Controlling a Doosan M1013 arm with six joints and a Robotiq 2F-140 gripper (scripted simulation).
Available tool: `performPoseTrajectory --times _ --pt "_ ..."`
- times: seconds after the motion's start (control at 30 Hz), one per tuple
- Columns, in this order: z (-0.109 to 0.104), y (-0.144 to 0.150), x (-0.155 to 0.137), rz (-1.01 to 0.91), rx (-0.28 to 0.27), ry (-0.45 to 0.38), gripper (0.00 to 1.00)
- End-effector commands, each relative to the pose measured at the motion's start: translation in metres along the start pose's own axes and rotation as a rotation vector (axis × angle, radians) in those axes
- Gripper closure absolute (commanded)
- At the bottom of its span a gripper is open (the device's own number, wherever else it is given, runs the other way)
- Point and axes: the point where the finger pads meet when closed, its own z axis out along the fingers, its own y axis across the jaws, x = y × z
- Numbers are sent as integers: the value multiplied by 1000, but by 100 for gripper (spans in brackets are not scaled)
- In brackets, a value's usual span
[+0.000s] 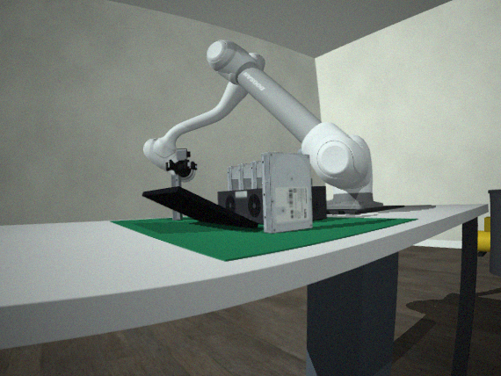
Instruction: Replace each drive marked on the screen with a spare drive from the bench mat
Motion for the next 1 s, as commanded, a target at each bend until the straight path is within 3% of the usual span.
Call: performPoseTrajectory --times 0.0,0.97 --pt "0 0 9 -1 0 0 60" --pt "0 0 29 -1 0 -5 60"
